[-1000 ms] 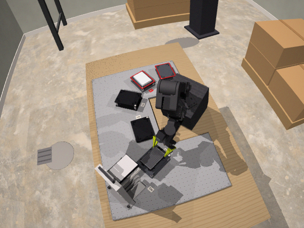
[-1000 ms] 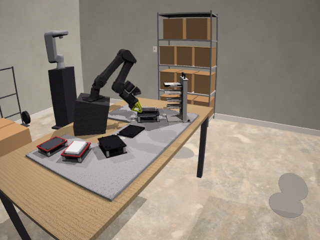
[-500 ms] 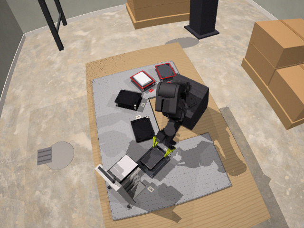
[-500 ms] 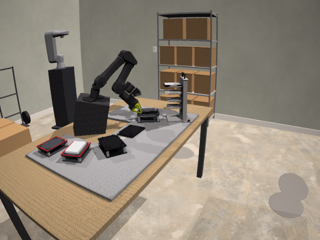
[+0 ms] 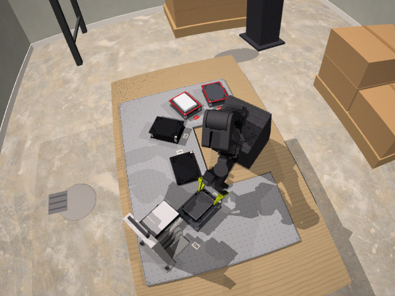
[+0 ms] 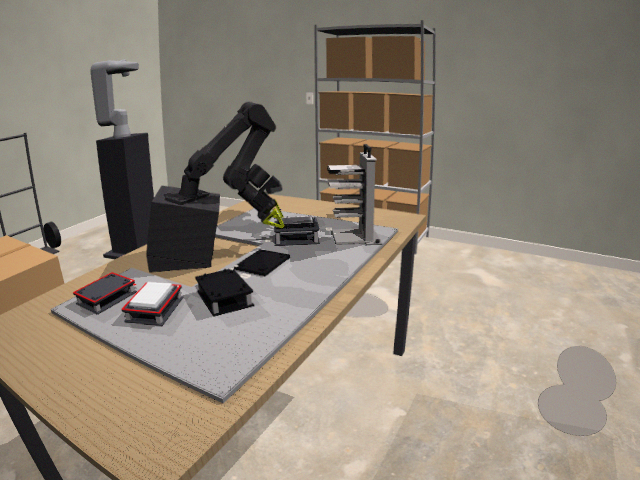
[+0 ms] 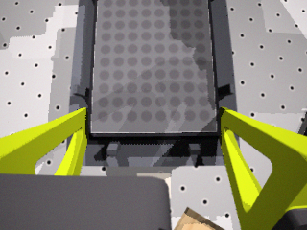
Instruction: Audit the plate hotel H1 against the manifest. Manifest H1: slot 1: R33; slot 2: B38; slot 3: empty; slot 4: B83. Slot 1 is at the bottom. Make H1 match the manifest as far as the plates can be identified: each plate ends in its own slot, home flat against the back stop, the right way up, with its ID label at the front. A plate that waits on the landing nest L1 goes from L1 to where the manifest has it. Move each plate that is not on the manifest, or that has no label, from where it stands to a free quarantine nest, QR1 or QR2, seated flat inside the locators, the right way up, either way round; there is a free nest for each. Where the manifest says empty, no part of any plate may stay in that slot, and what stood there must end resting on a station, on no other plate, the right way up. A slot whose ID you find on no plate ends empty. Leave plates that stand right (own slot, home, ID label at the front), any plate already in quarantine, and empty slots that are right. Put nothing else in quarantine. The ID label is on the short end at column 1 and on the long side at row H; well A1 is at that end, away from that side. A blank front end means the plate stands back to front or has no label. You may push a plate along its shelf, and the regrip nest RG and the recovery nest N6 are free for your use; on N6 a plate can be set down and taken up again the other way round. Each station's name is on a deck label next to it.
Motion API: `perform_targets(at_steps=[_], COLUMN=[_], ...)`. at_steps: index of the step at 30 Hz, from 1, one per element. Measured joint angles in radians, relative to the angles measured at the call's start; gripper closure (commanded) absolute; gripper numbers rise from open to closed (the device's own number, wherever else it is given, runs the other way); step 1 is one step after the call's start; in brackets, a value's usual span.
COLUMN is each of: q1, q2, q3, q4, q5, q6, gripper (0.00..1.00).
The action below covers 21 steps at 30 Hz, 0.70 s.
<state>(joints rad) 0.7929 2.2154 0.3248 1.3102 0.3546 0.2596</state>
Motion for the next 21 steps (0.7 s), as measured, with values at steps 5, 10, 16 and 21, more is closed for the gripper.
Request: perform_targets(at_steps=[5,10,16,21], q1=[0.0,0.0,0.0,0.0], q2=[0.0,0.0,0.0,0.0], q3=[0.0,0.0,0.0,0.0], q4=[0.001,0.001,0.001,0.001], q5=[-0.001,-0.001,-0.001,-0.001], q6=[0.0,0.0,0.0,0.0], gripper=[0.07,0.07,0.0,0.0])
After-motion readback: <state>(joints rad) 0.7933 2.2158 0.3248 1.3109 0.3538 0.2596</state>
